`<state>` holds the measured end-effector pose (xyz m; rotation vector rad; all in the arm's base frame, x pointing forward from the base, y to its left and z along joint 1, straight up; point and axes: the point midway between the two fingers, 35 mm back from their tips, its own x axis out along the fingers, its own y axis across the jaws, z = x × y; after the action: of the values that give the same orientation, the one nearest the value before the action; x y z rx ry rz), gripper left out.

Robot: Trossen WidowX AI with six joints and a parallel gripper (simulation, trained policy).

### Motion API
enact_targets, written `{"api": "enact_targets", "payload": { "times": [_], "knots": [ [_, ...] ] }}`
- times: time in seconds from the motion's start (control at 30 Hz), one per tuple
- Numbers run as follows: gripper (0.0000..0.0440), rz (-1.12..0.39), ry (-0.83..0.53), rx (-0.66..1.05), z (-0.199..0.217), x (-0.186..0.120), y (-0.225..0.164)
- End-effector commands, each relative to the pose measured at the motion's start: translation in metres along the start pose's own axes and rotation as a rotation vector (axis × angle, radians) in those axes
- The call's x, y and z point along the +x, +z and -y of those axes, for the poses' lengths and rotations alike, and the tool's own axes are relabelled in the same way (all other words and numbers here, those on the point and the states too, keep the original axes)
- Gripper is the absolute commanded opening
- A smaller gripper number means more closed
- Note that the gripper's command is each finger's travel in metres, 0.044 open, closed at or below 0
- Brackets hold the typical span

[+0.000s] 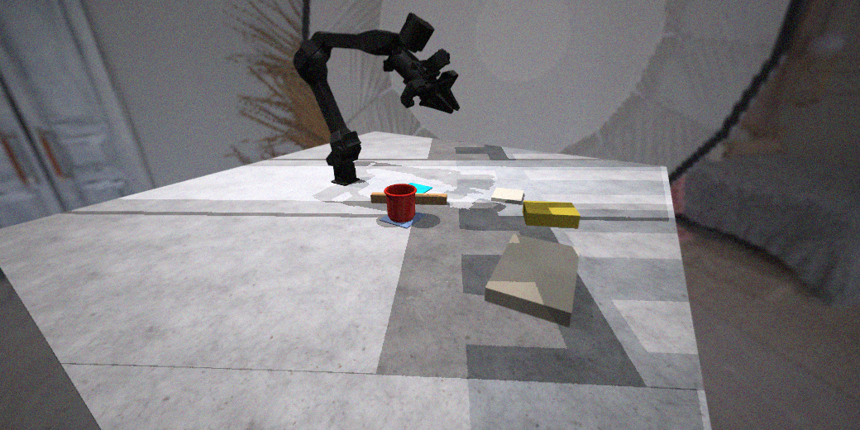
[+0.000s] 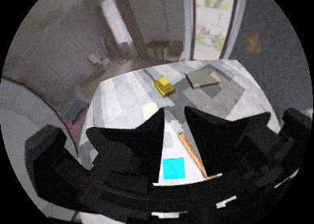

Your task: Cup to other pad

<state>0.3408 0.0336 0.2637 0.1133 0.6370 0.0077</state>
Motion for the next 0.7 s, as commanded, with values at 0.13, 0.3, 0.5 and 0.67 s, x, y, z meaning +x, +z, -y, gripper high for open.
{"api": "enact_targets", "payload": {
  "times": [0.13,0.3,0.5,0.67],
  "knots": [
    [0.0115,-0.121,-0.025,0.002,0.001,0.006,-0.009],
    [0.0103,-0.207,-0.043,-0.006,0.003,0.010,-0.016],
    [0.0096,-0.308,-0.066,-0.019,0.006,0.013,-0.024],
    [0.0109,-0.390,-0.085,-0.034,0.011,0.015,-0.031]
  ]
}}
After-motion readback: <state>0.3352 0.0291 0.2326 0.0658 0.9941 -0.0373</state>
